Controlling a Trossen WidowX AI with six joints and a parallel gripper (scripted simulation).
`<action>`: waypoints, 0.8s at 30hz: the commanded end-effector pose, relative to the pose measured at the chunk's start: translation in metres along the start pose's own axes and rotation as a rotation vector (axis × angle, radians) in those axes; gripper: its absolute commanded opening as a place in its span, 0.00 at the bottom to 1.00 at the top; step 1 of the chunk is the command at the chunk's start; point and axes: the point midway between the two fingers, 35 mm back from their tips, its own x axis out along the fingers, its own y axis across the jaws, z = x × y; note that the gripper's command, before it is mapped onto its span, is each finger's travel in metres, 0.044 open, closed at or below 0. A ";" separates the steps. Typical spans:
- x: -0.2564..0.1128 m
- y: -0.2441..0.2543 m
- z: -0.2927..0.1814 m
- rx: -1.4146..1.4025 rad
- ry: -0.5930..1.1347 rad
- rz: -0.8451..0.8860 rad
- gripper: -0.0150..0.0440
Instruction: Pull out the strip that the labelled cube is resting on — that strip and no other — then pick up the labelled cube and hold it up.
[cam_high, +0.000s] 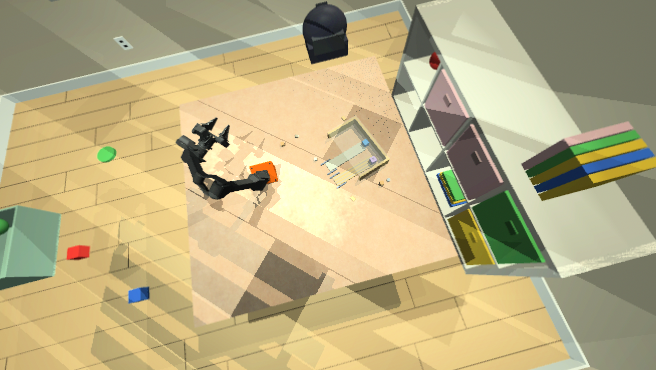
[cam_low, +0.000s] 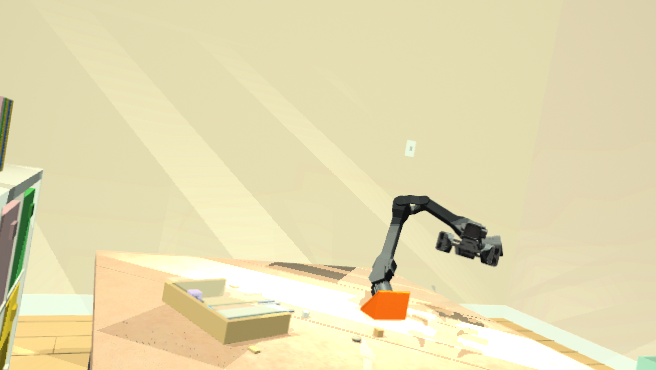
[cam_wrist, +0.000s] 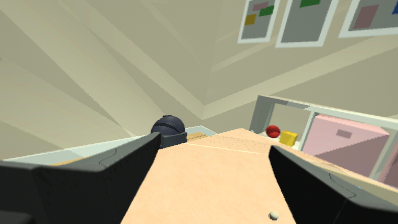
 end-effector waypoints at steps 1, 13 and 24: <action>0.002 -0.001 0.001 0.001 0.004 -0.004 0.93; 0.125 -0.127 0.013 0.077 0.292 -0.243 0.93; 0.185 -0.276 -0.024 0.176 0.492 -0.460 0.93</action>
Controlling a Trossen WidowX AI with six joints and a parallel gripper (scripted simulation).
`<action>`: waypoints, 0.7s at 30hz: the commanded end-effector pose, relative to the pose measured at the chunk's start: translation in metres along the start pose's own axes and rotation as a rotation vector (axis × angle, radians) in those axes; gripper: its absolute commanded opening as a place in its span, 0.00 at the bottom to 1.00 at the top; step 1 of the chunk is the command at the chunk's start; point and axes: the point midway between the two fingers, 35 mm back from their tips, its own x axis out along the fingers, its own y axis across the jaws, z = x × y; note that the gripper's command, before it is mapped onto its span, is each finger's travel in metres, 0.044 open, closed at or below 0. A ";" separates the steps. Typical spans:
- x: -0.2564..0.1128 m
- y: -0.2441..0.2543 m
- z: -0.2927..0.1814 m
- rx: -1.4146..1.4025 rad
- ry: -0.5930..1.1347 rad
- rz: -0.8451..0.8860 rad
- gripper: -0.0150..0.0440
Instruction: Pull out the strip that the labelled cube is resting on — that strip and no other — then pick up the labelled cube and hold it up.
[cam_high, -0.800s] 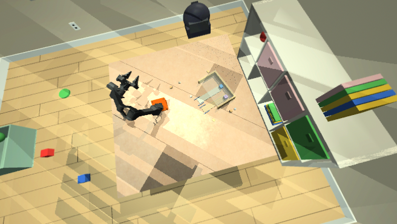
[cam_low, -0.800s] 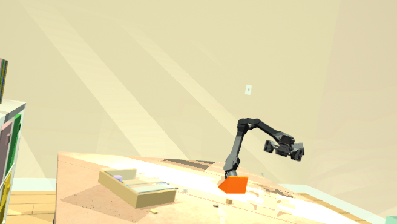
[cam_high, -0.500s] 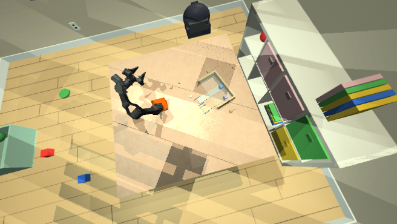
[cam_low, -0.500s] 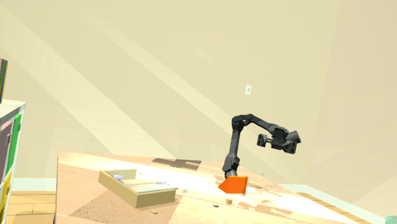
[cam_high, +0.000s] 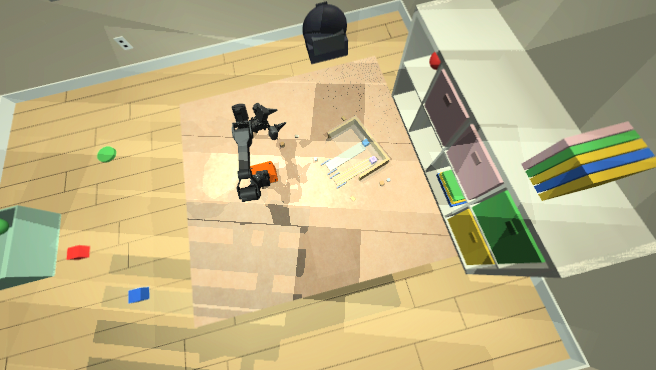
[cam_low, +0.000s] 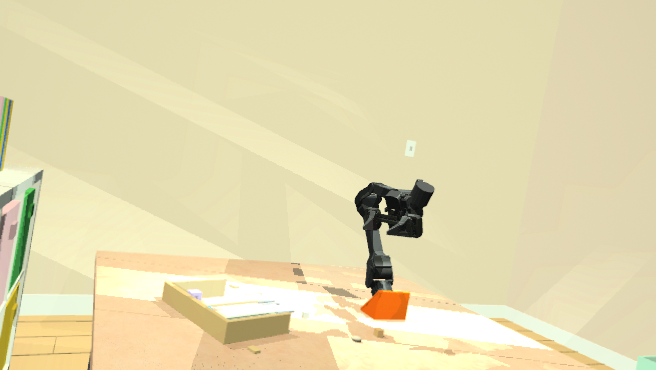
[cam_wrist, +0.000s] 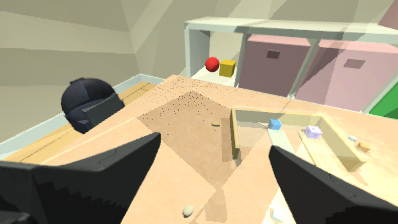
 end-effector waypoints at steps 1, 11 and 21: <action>0.043 -0.054 -0.006 0.028 0.086 -0.092 0.93; 0.103 -0.191 -0.044 0.106 0.260 -0.321 0.93; 0.104 -0.194 -0.045 0.107 0.263 -0.326 0.93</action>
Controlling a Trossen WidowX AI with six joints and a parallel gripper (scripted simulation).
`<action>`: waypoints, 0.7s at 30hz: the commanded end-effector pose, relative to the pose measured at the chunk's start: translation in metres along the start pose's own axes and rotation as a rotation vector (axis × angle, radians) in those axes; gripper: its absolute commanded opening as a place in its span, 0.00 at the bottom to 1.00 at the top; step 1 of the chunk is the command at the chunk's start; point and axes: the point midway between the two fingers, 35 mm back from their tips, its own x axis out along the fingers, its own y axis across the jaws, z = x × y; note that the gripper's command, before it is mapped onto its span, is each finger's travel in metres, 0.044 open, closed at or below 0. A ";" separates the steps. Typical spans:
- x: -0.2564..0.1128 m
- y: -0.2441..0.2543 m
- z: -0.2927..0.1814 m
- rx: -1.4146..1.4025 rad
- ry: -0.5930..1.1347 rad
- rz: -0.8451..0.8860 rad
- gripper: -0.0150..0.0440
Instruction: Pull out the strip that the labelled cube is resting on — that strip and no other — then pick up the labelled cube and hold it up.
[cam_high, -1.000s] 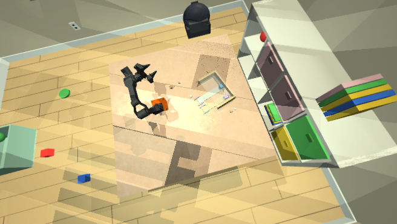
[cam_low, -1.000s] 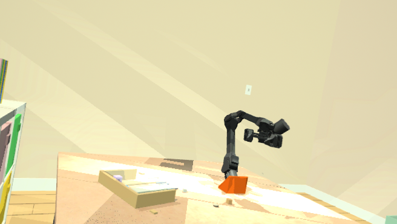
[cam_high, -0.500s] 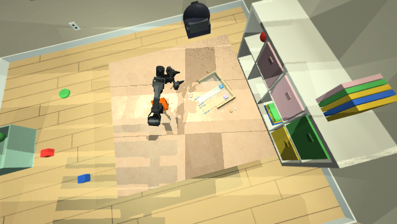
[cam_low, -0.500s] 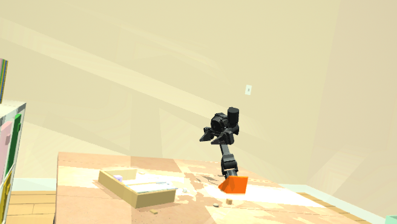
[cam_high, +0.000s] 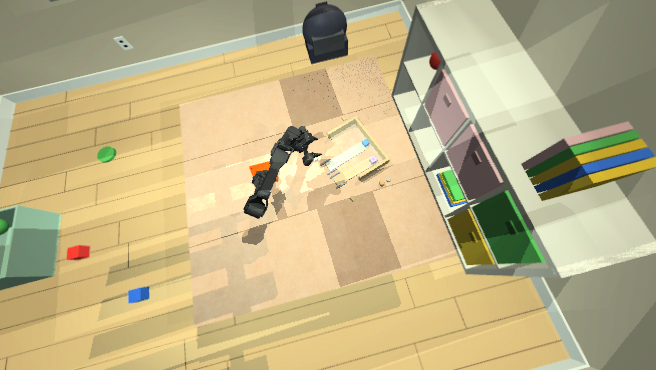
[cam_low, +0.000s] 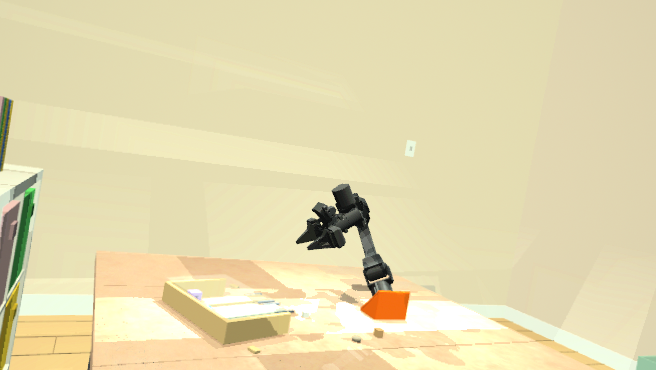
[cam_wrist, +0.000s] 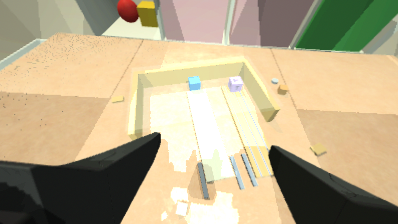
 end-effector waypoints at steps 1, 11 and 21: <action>0.002 -0.001 -0.004 -0.008 0.008 -0.002 0.93; 0.002 -0.001 -0.004 -0.008 0.008 -0.002 0.93; 0.046 -0.017 0.007 -0.083 0.218 -0.003 0.62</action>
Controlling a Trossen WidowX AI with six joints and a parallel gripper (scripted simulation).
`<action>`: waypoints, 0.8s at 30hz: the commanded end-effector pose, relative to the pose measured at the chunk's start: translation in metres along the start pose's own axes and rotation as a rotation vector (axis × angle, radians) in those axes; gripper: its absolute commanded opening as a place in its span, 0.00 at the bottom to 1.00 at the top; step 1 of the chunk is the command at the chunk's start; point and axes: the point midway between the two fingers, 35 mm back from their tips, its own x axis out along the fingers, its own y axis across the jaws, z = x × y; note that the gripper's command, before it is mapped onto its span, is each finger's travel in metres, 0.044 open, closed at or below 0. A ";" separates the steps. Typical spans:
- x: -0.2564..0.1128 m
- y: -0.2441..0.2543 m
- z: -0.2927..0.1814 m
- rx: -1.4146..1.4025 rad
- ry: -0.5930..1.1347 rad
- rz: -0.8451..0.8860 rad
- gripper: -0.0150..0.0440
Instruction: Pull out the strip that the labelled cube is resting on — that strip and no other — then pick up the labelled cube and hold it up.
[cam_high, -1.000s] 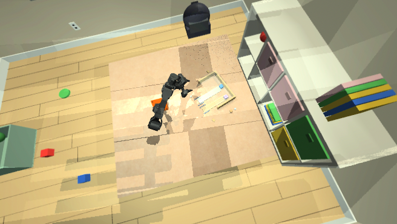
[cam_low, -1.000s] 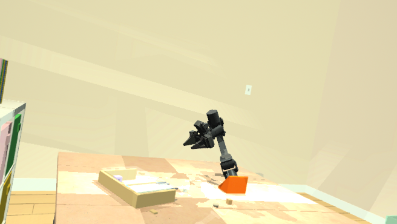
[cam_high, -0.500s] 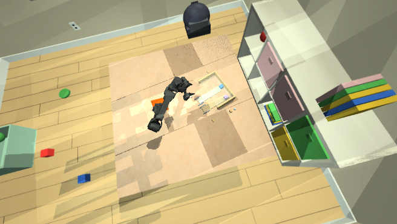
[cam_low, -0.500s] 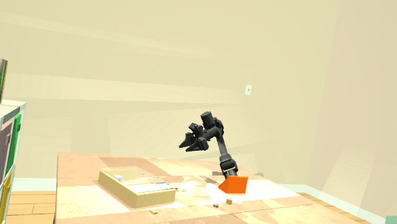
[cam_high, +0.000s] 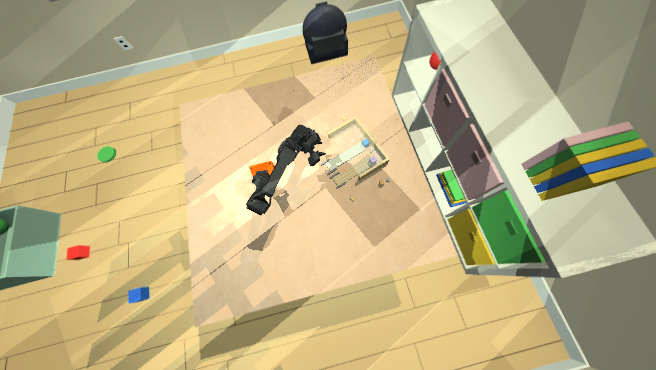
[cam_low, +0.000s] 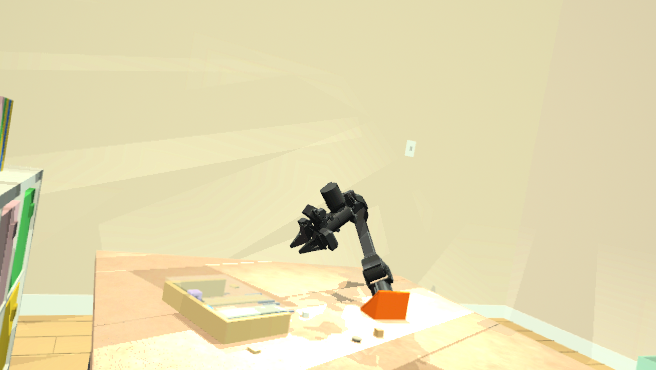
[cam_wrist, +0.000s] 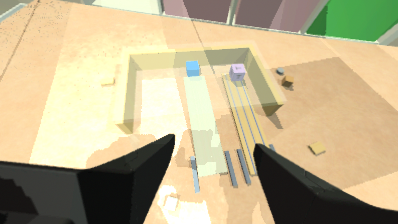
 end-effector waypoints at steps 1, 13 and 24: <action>0.030 -0.015 0.009 -0.031 0.144 0.003 0.58; 0.105 -0.082 -0.009 -0.178 0.641 0.078 0.25; 0.116 -0.114 -0.035 -0.211 0.834 0.135 0.25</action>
